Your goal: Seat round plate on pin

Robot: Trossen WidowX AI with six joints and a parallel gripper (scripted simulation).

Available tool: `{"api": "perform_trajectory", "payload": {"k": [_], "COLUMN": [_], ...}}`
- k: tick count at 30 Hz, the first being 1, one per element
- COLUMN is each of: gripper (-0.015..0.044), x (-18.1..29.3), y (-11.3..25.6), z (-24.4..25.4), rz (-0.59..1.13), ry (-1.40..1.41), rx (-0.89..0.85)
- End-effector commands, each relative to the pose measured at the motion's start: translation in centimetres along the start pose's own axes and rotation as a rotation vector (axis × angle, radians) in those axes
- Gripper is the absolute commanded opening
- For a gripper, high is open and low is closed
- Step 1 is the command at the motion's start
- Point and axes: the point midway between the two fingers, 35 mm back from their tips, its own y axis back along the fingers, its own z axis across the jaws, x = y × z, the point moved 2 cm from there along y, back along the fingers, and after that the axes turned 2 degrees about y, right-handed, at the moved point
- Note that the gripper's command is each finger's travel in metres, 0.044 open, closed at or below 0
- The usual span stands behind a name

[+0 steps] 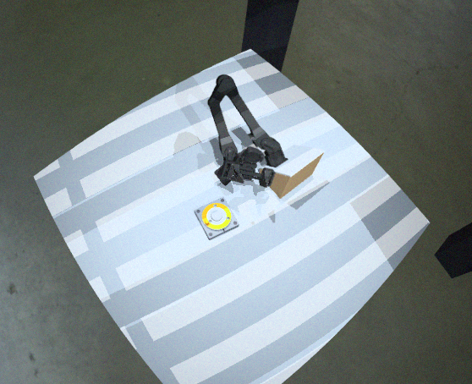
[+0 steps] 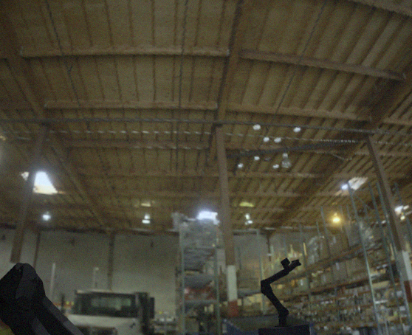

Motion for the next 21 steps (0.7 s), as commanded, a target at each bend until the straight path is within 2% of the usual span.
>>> {"api": "perform_trajectory", "payload": {"k": [1, 4, 8, 10, 15, 16, 18, 21], "gripper": [0.0374, 0.0295, 0.0190, 0.0137, 0.0006, 0.0000, 0.0000, 0.0000], "x": [0.1, 1.7, 4.2, 4.6, 7.5, 8.0, 8.4, 9.9], "y": [0.0, -0.6, -1.1, -1.1, -1.1, -1.1, -1.1, -1.2], "z": [0.0, 0.4, 0.8, 0.8, 0.0, -0.3, -0.5, -1.7], "rz": [0.003, 0.062, 0.258, 0.304, 0.716, 0.816, 0.880, 1.164], "ry": [-0.015, -0.221, -0.548, -0.594, -0.878, -0.924, -0.952, -1.049], "rx": [-0.012, -0.182, -0.434, -0.469, -0.635, -0.645, -0.646, -0.604]}}
